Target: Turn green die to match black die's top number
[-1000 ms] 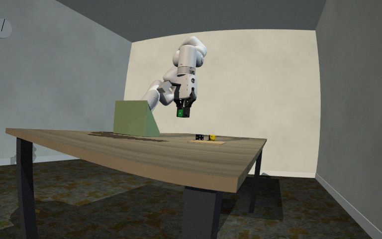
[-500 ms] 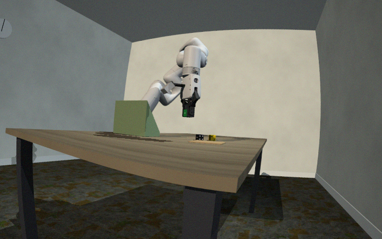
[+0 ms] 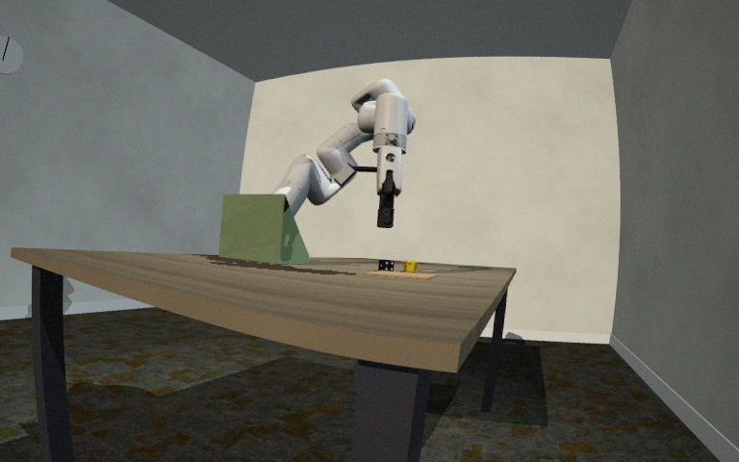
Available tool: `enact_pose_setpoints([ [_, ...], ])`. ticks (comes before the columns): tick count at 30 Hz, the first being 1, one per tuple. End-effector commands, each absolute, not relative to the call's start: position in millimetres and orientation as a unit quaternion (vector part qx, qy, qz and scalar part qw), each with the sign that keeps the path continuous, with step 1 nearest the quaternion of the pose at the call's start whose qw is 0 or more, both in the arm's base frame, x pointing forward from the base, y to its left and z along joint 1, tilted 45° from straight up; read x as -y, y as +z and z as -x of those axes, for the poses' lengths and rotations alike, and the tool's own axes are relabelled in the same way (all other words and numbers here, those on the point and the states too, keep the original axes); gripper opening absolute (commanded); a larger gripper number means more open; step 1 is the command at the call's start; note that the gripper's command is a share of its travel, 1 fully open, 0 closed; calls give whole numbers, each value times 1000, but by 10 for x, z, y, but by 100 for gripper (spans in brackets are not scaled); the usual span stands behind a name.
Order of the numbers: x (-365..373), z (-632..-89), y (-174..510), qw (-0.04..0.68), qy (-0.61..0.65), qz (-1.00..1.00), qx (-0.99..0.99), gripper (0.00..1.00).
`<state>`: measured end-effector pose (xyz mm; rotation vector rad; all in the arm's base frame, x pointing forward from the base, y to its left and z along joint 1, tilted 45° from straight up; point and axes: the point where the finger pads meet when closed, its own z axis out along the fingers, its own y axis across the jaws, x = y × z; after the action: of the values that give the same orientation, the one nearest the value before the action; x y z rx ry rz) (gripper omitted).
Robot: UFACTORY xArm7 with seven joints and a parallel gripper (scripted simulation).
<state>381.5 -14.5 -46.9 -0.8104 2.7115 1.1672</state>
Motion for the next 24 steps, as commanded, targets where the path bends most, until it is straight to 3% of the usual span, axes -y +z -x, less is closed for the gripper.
enact_pose_setpoints([
  [1,46,-3910,-355,9,380,198,-903,27],
  [10,-221,-4049,-131,-48,381,58,-922,27],
  [24,-255,-4064,-102,-56,380,40,-922,27],
])
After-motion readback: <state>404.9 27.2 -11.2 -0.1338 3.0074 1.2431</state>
